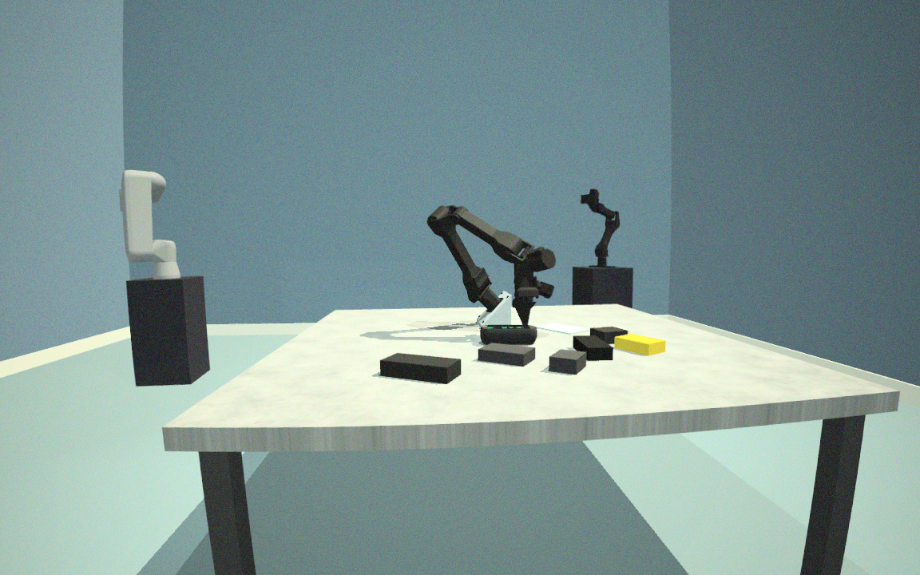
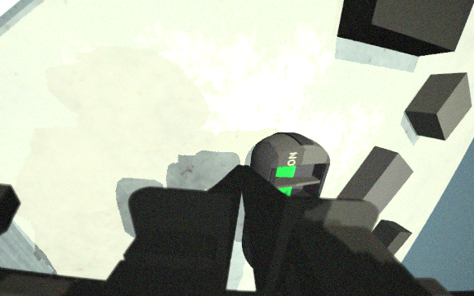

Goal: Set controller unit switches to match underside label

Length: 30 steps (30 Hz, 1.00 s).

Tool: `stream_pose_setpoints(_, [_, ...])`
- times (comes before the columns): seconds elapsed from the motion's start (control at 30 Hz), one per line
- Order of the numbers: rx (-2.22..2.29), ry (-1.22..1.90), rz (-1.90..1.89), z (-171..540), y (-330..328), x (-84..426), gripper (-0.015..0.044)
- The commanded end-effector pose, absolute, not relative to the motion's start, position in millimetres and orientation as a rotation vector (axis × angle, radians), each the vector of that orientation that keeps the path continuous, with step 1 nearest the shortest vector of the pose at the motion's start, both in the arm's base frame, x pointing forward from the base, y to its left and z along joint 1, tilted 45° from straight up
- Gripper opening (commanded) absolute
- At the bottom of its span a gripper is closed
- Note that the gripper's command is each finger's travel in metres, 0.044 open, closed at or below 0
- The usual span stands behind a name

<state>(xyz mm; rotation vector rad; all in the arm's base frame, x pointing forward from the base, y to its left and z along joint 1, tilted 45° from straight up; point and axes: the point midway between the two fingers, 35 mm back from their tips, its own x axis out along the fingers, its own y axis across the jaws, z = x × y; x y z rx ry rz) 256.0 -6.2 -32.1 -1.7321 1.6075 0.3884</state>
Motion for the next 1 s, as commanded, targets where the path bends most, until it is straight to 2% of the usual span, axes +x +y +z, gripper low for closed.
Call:
stream_pose_setpoints(0.0, [-1.737,1.613,0.388,-37,-12,254,0.0000])
stream_pose_setpoints(0.97, [-1.739,1.614,0.385,-53,-31,253,0.0000])
